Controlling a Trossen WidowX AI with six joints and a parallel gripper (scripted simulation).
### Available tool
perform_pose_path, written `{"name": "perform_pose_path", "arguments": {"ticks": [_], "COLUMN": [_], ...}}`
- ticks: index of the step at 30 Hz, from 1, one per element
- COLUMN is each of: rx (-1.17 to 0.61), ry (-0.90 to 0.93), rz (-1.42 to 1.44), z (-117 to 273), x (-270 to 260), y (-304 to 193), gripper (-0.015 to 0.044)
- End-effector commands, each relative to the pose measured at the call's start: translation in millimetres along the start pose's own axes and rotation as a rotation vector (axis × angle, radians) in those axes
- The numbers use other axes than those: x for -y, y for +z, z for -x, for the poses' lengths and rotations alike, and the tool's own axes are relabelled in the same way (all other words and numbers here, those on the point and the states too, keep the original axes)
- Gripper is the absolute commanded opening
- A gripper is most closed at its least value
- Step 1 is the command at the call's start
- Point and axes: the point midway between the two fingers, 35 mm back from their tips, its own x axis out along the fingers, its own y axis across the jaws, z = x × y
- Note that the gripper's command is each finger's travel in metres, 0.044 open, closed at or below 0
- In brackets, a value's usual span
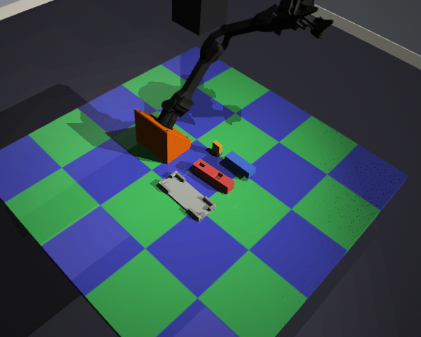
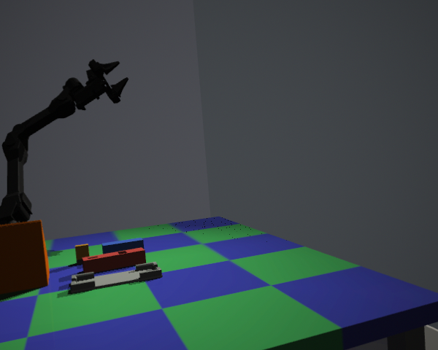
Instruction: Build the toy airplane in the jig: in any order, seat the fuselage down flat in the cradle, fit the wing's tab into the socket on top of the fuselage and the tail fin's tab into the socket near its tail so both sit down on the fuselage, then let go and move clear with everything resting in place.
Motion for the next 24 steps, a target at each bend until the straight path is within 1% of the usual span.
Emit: {"name": "perform_pose_path", "arguments": {"ticks": [1,2,3,8,11,14,19,24], "rx": [0.000,-0.008,-0.030,-0.251,-0.352,-0.481,-0.718,-0.959], "ry": [0.000,0.002,0.010,0.089,0.129,0.183,0.292,0.415], "rz": [0.000,0.004,0.016,0.121,0.161,0.203,0.253,0.266], "z": [0,-1,-3,-19,-22,-20,-2,33], "x": [0,0,-1,-9,-11,-12,-12,-9], "y": [0,-3,-11,-95,-133,-182,-267,-347], "gripper": [0.0426,0.0440,0.0440,0.0440,0.0440,0.0440,0.0440,0.0440]}}
